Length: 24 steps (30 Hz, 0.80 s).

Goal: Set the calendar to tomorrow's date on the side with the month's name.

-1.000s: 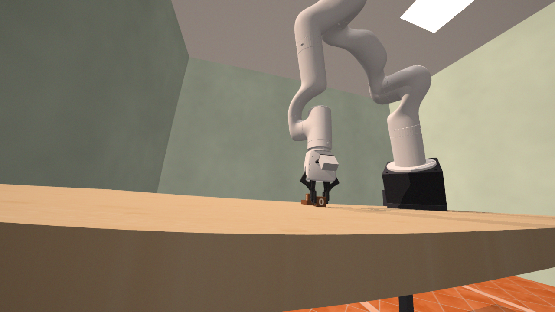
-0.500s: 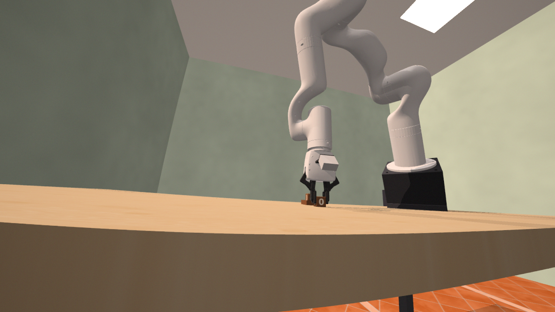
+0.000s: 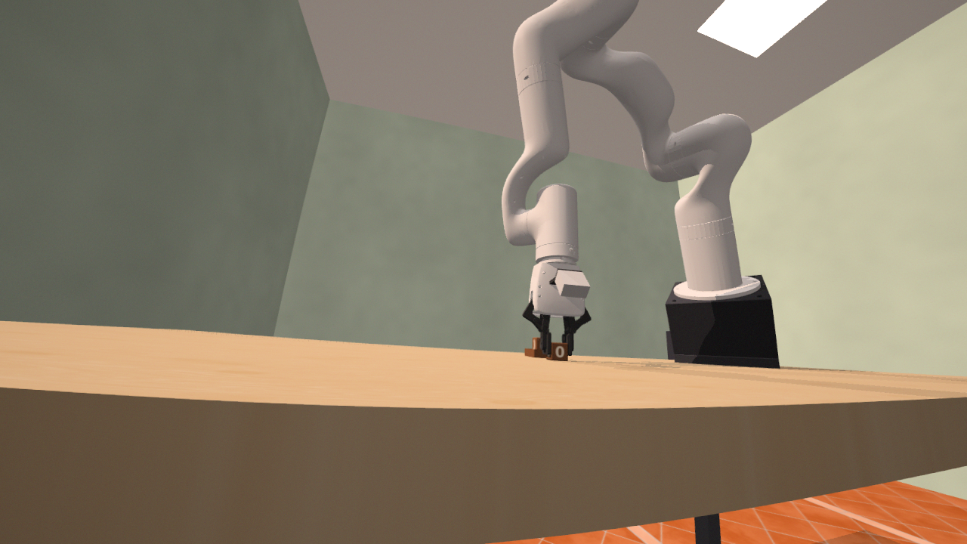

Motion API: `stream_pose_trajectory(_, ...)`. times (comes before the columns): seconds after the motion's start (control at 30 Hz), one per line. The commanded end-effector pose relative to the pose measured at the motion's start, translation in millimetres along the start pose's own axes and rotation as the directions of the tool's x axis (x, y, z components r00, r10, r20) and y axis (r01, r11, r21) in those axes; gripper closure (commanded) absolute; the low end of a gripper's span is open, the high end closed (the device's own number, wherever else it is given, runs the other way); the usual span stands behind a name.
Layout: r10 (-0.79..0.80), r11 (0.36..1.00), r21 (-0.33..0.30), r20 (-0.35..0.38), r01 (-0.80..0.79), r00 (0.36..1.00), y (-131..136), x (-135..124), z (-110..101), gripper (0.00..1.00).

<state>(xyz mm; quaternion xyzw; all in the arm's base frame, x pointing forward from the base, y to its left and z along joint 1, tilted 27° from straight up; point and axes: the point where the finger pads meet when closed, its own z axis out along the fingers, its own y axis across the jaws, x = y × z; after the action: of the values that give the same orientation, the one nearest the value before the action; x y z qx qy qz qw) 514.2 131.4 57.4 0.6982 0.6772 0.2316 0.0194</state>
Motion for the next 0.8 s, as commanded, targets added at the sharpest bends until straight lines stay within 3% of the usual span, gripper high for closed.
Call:
stream_pose_trajectory(0.0, 0.0, 1.0, -0.001, 0.0, 0.0, 1.0, 1, 0, 0, 0.71)
stream_pose_trajectory(0.23, 0.0, 1.0, -0.001, 0.0, 0.0, 1.0, 1, 0, -16, 0.71)
stream_pose_trajectory(0.53, 0.0, 1.0, -0.001, 0.0, 0.0, 1.0, 0, 0, -81, 0.71)
stream_pose_trajectory(0.77, 0.0, 1.0, -0.001, 0.0, 0.0, 1.0, 0, 0, -99, 0.71)
